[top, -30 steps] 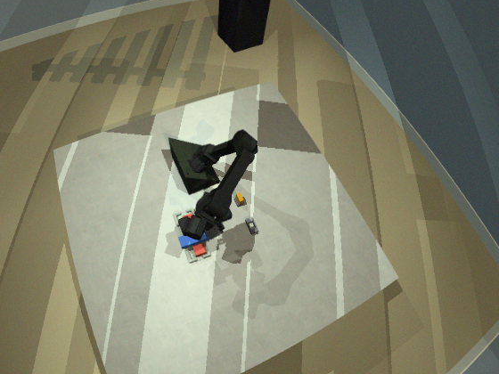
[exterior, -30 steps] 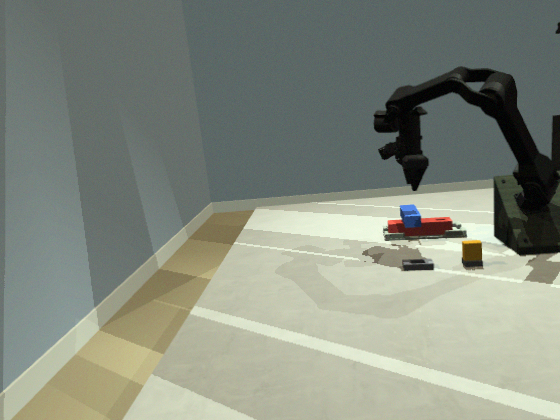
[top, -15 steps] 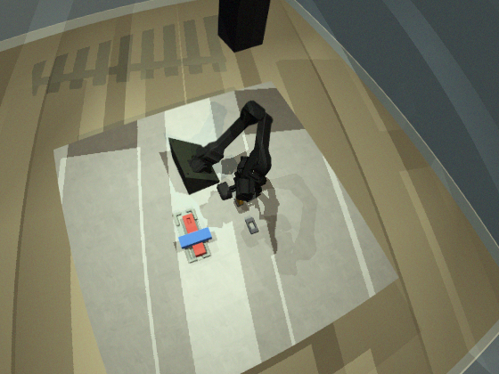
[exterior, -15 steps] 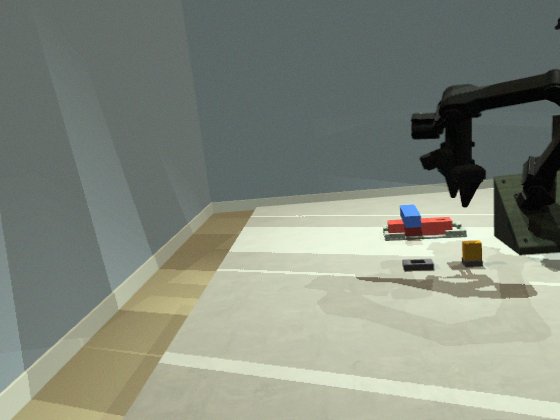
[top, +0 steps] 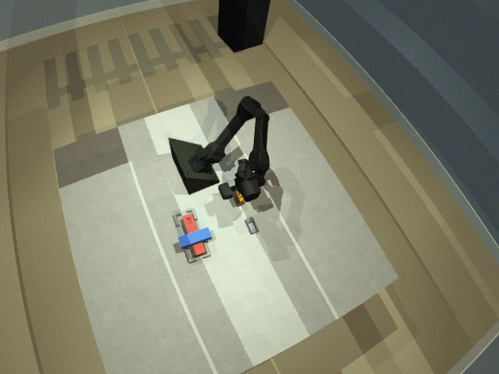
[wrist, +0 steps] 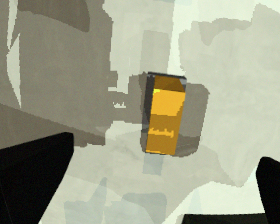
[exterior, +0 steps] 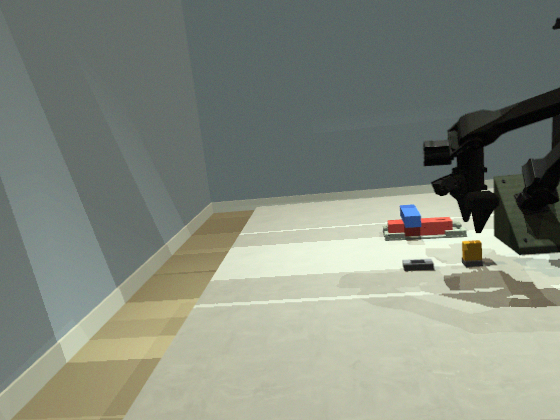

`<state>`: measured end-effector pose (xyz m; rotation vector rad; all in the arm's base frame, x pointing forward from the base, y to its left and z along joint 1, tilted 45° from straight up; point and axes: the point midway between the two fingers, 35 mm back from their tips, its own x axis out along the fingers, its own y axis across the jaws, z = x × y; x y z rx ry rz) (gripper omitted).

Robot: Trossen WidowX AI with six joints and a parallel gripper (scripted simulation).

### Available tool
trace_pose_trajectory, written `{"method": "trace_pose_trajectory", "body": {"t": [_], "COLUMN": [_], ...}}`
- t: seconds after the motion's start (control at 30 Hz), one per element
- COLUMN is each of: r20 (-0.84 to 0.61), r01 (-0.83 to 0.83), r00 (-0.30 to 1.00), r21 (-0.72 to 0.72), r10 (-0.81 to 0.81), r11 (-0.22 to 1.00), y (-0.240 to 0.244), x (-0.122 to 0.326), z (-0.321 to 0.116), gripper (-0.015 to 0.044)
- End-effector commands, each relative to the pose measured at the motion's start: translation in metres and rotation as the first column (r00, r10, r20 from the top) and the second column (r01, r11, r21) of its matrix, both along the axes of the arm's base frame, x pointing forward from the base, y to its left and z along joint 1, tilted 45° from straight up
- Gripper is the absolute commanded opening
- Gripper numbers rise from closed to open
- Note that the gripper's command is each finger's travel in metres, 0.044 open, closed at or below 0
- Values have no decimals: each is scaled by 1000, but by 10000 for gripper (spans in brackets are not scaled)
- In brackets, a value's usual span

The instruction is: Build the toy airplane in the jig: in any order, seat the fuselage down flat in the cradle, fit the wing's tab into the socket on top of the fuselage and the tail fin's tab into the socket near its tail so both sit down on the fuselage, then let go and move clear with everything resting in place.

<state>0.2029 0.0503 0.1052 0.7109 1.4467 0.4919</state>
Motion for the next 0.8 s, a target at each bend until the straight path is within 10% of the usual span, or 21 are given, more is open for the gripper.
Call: {"method": "trace_pose_trajectory", "body": {"t": [0.0, 0.77], "r20": [8, 10], "r01": [7, 5], "r00": [1000, 1000], "r21": [5, 2], "r10": [-7, -5], "r11": [1000, 1000], "y": [6, 32], "x": [1, 6], "z": [-4, -32], "gripper": [440, 440]}}
